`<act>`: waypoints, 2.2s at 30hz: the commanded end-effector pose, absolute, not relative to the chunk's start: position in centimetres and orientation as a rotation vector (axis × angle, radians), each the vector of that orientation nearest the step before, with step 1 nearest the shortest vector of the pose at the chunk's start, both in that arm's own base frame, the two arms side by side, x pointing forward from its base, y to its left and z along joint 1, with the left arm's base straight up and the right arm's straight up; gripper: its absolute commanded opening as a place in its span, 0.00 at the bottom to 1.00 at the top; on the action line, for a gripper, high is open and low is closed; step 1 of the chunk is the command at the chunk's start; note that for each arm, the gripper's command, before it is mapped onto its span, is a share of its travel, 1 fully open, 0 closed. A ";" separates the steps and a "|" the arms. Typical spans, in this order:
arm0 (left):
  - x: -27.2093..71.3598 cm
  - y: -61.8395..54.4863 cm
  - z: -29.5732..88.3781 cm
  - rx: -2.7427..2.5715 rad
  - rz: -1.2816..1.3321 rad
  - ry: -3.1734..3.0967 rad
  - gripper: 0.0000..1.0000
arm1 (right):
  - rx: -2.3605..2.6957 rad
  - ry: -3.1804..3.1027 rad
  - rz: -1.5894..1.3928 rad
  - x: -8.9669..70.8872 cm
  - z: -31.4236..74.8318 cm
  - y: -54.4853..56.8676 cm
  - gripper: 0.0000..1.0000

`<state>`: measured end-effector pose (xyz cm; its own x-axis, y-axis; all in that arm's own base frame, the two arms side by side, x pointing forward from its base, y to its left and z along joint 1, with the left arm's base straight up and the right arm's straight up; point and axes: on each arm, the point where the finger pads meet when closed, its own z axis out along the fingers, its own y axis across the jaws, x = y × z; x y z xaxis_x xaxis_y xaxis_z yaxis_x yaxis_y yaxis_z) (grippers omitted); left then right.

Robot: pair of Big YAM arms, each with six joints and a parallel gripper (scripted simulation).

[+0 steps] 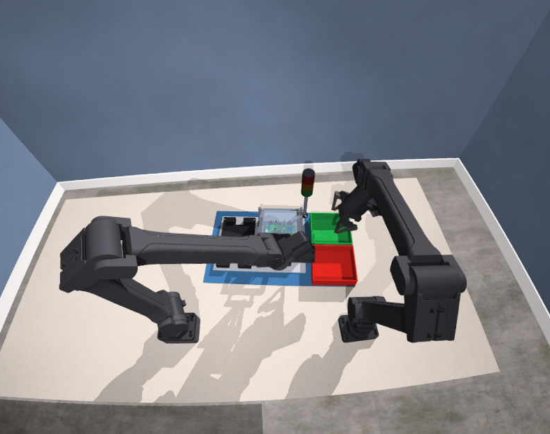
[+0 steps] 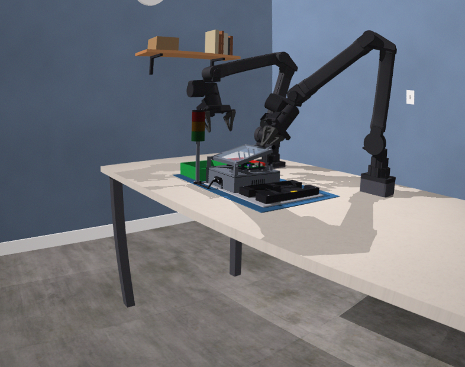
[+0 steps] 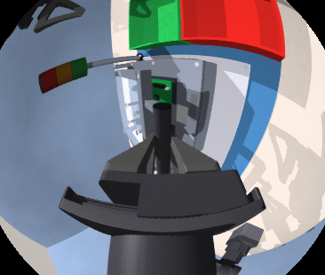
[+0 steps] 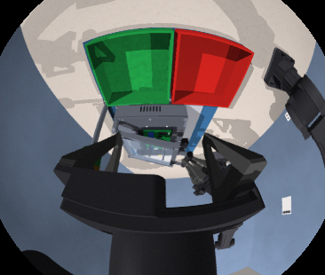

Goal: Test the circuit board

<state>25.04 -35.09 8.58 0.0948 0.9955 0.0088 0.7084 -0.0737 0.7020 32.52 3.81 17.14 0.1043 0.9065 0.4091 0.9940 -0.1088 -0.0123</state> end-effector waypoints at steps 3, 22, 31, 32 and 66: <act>24.9 -34.6 6.6 1.801 0.773 1.607 0.09 | -2.122 -1.875 -0.464 33.6 18.2 3.6 1.00; 25.4 -35.4 6.8 1.702 0.799 1.577 0.09 | -2.122 -1.875 -0.464 33.6 18.2 3.6 1.00; 25.8 -35.1 5.4 1.703 0.809 1.588 0.09 | -2.122 -1.875 -0.464 33.6 18.2 3.6 1.00; 25.8 -35.0 5.2 1.708 0.811 1.589 0.09 | -2.122 -1.875 -0.464 33.6 18.2 3.6 1.00; 25.1 -33.8 1.4 1.765 0.821 1.589 0.09 | -2.122 -1.875 -0.464 33.6 18.2 3.6 1.00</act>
<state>24.53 -35.06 4.95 0.0946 0.9954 -0.0136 0.5909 -0.0452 0.8055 32.52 3.81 17.14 0.1043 0.9065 0.4091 0.9940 -0.1088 -0.0123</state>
